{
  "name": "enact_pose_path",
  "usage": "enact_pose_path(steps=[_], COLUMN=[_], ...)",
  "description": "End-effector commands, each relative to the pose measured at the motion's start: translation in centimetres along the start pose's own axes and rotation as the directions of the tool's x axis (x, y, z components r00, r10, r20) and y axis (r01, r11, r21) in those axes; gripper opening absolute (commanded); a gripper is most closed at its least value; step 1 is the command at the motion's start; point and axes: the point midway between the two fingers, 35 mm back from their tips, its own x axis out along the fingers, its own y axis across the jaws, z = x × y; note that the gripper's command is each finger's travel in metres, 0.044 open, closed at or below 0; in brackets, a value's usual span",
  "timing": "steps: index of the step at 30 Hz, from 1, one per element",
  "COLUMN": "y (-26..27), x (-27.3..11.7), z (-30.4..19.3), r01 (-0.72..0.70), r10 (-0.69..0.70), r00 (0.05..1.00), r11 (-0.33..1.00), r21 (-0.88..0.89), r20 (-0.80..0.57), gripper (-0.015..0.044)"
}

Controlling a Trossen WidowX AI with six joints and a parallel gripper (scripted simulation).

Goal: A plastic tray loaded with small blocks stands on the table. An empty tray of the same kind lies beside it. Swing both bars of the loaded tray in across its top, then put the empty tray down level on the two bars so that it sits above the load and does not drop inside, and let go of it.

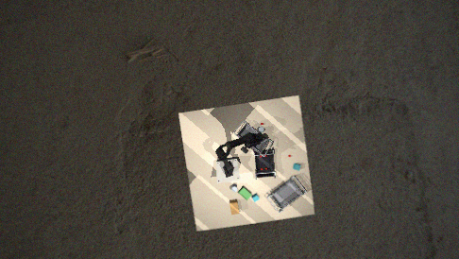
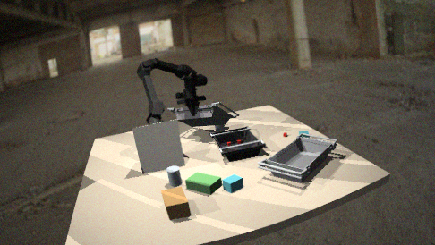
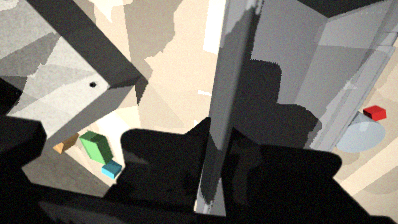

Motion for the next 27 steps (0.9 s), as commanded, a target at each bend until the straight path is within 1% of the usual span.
enact_pose_path(steps=[1, 14, 27], y=[-0.5, -0.1, 1.2], x=[-0.6, -0.1, 0.1], z=[-1.6, -6.9, -12.1], r01=[0.021, 0.008, 0.004], r10=[-0.021, -0.01, -0.019], r00=[1.0, 1.0, 0.999], r11=[0.999, 0.979, 0.932], r21=[0.044, 0.205, 0.363], r20=[-0.008, 0.009, 0.038], gripper=[0.0, 0.0, 0.0])
